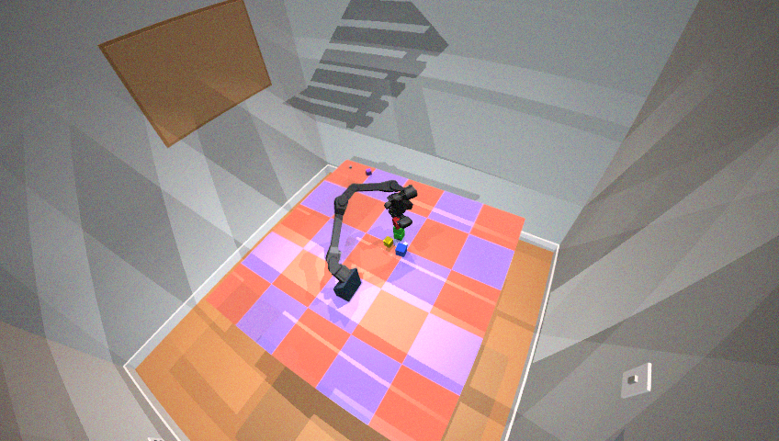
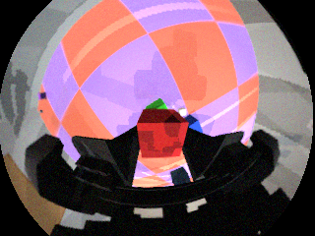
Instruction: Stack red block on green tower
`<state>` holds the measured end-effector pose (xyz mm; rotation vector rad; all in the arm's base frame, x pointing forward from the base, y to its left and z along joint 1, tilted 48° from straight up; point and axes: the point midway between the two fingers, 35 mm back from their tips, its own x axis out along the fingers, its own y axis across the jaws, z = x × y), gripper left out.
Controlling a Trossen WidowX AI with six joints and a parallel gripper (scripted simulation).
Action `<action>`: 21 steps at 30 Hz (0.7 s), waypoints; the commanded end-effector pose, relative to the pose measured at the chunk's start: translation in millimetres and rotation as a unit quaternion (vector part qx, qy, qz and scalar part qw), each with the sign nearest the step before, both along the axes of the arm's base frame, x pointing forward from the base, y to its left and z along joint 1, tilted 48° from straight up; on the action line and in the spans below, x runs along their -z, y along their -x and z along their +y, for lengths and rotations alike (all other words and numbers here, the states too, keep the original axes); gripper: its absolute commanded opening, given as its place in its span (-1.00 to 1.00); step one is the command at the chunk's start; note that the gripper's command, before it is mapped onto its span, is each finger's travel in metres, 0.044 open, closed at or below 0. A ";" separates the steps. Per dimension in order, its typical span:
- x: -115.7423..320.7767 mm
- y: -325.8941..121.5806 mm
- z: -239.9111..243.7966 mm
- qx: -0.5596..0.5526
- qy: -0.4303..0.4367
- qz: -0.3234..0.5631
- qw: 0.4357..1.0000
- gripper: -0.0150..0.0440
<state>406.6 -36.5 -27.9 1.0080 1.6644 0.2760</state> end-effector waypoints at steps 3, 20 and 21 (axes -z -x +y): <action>0.6 0.5 1.1 0.002 -0.002 0.002 1.000 -0.49; -1.5 0.4 -1.5 0.002 -0.002 0.002 1.000 -0.49; 0.8 0.2 0.6 0.001 0.000 0.000 1.000 -0.40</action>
